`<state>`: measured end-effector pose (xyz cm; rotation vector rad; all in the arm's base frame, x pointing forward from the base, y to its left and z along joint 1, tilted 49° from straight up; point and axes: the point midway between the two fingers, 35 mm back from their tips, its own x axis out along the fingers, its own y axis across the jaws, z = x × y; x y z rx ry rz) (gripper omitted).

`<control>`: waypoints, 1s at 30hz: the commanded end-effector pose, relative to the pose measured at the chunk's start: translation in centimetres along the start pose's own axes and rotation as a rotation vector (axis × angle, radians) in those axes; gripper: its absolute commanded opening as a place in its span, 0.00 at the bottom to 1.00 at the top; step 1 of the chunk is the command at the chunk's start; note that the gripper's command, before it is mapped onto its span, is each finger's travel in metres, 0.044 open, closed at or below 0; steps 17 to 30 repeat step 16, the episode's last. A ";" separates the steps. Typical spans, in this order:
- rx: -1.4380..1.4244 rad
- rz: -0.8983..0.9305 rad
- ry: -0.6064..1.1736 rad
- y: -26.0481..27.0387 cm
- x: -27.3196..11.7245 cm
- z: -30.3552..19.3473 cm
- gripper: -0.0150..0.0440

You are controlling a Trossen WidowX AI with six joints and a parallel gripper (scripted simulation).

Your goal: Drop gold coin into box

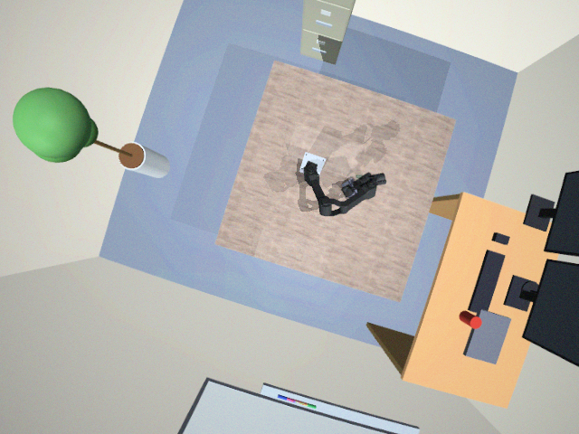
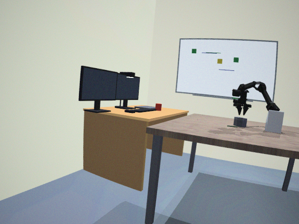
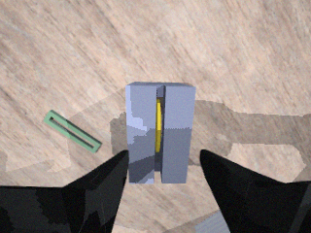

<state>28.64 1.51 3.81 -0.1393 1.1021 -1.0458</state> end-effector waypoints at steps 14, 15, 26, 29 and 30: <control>0.002 0.000 -0.004 -0.2 -4.8 -0.1 1.00; 0.002 0.000 -0.004 -0.2 -4.8 -0.1 1.00; 0.002 0.000 -0.004 -0.2 -4.8 -0.1 1.00; 0.002 0.000 -0.004 -0.2 -4.8 -0.1 1.00; 0.002 0.000 -0.004 -0.2 -4.8 -0.1 1.00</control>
